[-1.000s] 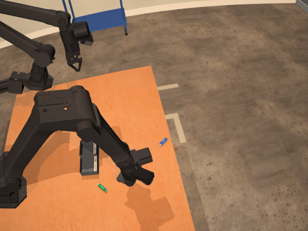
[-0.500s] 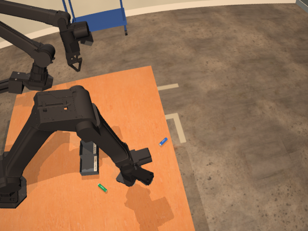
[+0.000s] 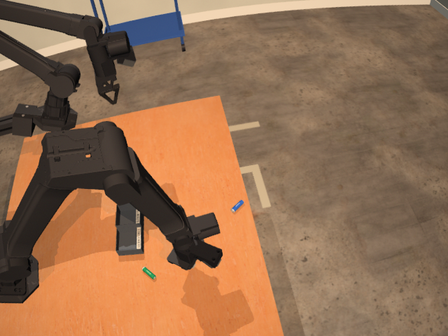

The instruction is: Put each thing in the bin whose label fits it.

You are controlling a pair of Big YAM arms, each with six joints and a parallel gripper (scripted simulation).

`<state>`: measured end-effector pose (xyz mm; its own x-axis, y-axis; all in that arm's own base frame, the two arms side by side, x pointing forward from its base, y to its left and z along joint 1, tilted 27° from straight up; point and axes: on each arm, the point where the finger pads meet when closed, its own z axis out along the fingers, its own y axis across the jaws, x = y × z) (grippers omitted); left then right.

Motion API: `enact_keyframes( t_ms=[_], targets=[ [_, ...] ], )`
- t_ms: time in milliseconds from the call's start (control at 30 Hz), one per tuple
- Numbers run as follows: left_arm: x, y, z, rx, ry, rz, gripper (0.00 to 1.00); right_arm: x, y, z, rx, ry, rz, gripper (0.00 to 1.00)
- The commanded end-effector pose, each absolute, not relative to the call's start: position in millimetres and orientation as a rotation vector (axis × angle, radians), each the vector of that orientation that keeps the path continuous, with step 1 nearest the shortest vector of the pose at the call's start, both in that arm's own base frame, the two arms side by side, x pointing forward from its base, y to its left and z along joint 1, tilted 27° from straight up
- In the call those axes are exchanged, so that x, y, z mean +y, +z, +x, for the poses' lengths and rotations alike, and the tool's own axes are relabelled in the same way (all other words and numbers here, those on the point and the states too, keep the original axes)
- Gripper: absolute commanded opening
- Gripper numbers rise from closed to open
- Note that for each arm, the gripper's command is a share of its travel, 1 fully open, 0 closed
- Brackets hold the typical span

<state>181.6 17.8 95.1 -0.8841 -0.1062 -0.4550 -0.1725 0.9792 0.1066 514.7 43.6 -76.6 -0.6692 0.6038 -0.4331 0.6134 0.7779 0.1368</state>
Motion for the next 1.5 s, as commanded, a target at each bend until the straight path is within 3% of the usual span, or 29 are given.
enact_keyframes(
  t_ms=[0,1467],
  targets=[
    [19.5,89.9,177.1,2.677,0.204,-0.198,1.00,51.3,-60.5,512.7,2.502,-0.016,0.901,0.10],
    [19.5,89.9,177.1,2.677,0.204,-0.198,1.00,53.1,-27.5,499.9,2.494,-0.017,0.912,0.10]
  ],
)
